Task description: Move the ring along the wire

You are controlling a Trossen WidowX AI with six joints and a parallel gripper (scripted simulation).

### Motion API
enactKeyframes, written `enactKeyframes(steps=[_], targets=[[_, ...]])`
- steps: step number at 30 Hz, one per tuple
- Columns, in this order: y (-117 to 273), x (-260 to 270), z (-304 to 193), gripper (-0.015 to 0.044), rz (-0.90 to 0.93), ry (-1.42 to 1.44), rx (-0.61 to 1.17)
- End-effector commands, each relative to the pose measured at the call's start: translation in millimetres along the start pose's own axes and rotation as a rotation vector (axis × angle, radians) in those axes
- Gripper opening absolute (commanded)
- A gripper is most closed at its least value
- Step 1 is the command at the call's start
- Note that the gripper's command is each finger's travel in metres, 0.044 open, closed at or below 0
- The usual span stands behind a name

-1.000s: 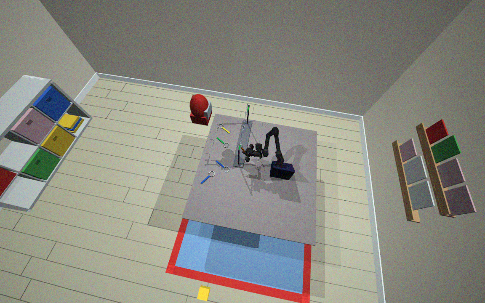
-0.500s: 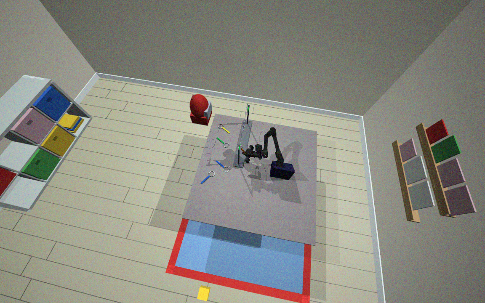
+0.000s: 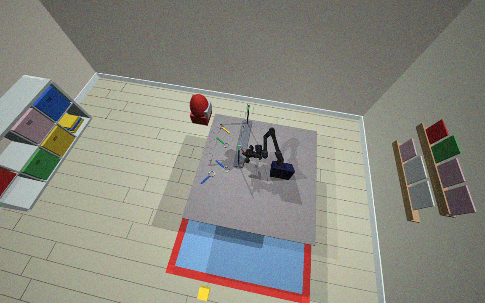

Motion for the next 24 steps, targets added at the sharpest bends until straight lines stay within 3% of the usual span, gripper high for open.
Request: enactKeyframes(steps=[1,8,20,24], targets=[[0,0,0,-0.015,0.002,0.006,-0.001],[0,0,0,-0.015,0.002,0.006,-0.001],[2,0,0,0.016,0.0,-0.001,0.0],[13,1,1,0.016,0.002,-0.004,0.003]])
Point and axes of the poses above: the point midway between the two fingers, 35 mm back from their tips, its own y axis back along the fingers, its own x axis across the jaws, z = x × y, the point moved 4 cm from there along y, back along the fingers, and after that the axes turned 2 degrees about -y, right-handed, at the moved point
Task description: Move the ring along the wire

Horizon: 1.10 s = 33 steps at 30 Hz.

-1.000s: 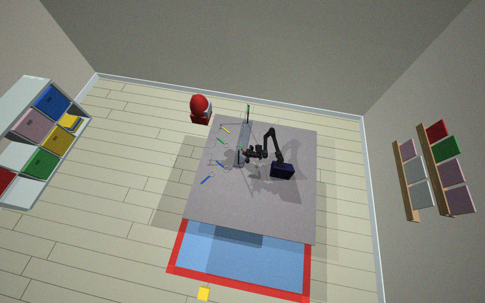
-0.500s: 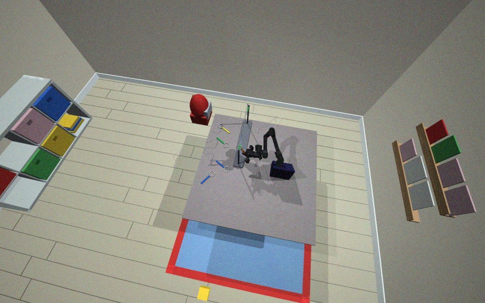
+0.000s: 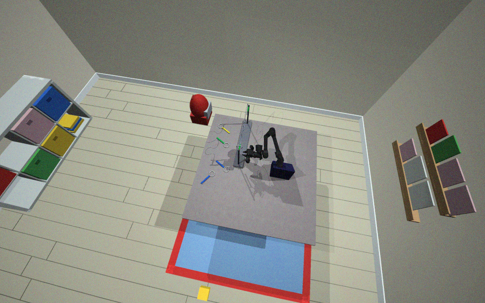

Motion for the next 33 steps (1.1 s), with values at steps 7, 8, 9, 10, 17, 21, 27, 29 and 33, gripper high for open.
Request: enactKeyframes(steps=[7,8,9,10,17,21,27,29,33], targets=[[36,0,-1,0.016,0.004,-0.012,0.015],[40,0,-1,0.016,0.004,-0.013,0.016],[43,0,-1,0.016,0.004,-0.014,0.017],[45,0,-1,0.016,0.005,-0.014,0.017],[45,0,-1,0.016,0.005,-0.014,0.017],[45,0,-1,0.016,0.005,-0.014,0.017],[45,0,-1,0.016,0.005,-0.014,0.017],[45,0,-1,0.016,0.005,-0.014,0.017],[45,0,-1,0.016,0.005,-0.014,0.017]])
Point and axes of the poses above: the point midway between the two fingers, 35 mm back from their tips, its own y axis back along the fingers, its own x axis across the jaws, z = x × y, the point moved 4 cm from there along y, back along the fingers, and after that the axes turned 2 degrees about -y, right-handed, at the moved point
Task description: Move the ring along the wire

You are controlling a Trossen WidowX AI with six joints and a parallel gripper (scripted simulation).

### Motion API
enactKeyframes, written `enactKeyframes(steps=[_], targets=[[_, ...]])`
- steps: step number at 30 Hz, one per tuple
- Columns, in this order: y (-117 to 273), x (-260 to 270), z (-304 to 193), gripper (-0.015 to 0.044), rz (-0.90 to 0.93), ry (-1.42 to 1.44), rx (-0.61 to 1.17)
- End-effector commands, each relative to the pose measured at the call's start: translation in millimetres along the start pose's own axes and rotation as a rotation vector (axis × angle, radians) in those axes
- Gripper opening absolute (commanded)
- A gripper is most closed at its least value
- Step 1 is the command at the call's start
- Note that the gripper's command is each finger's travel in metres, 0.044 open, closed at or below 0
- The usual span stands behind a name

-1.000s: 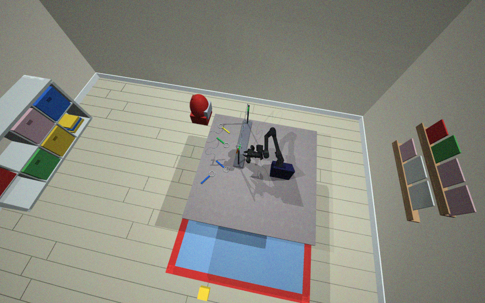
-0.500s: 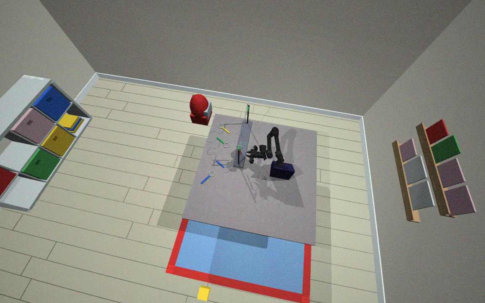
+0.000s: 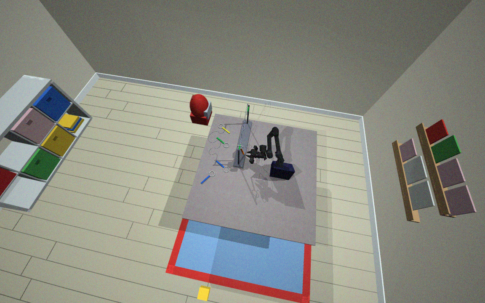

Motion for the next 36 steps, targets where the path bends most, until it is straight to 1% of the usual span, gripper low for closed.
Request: enactKeyframes(steps=[1,2,5,12,13,16,36], targets=[[0,-1,0,0.016,-0.005,-0.007,0.004],[0,-1,0,0.016,-0.005,-0.007,0.004],[7,-1,2,0.0239,0.01,0.007,0.011],[42,-4,3,0.0423,0.051,0.052,0.059],[47,-4,2,0.044,0.057,0.06,0.066],[54,-4,0,0.044,0.063,0.071,0.075],[54,-4,0,0.044,0.063,0.071,0.075]])
Point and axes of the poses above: the point midway between the two fingers, 35 mm back from their tips, its own y axis back along the fingers, its own x axis across the jaws, z = x × y, the point moved 4 cm from there along y, back along the fingers, and after that the axes turned 2 degrees about -y, right-handed, at the moved point
